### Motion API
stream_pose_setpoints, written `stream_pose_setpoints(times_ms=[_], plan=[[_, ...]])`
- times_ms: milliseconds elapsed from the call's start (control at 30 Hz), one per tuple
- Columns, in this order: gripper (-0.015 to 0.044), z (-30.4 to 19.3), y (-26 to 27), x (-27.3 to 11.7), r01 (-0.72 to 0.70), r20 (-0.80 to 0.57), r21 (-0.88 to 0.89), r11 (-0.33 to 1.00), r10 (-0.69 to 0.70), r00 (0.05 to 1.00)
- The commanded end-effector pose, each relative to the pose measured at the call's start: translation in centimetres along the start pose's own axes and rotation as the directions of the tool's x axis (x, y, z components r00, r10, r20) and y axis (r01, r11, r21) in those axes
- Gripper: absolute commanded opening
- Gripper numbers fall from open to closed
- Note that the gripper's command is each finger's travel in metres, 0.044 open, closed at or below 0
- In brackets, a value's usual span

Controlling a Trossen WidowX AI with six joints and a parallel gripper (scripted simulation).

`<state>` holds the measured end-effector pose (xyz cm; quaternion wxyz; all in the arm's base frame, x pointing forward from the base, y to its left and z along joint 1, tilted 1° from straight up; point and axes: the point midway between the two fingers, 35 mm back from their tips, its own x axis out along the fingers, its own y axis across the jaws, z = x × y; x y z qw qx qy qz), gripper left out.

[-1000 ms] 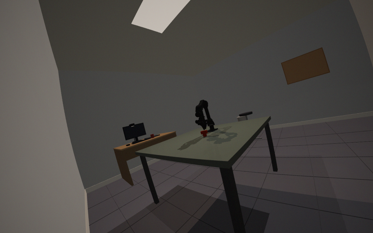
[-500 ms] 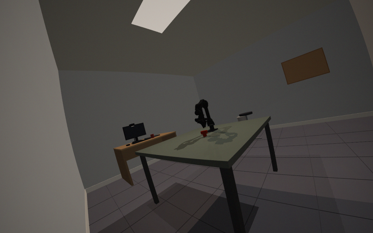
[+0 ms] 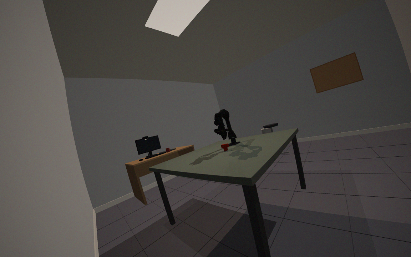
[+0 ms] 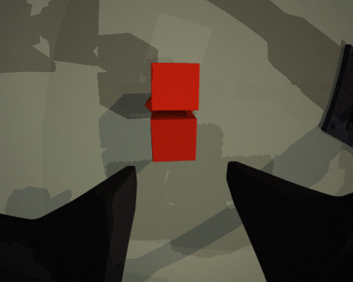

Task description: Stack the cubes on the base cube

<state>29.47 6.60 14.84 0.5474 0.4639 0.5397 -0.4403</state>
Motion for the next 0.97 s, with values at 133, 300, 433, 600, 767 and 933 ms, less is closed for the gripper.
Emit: stream_pose_setpoints(times_ms=[133, 300, 433, 600, 767, 933], plan=[[0.04, 0.0, 0.0, -0.9, -0.002, 0.0, 0.0, 1.0, 0.002, 1.0], [0.04, -0.3, 0.0, -0.8, 0.0, 0.0, 0.0, 1.0, 0.0, 1.0], [0.04, -5.3, -0.2, -1.0, 0.0, -0.004, 0.0, 1.0, 0.0, 1.0], [0.04, -10.6, -1.3, -1.1, 0.001, -0.009, 0.0, 1.0, -0.001, 1.0], [0.04, -10.6, -1.3, -1.1, 0.001, -0.009, 0.0, 1.0, -0.001, 1.0], [0.04, -10.6, -1.3, -1.1, 0.001, -0.009, 0.0, 1.0, -0.001, 1.0]])
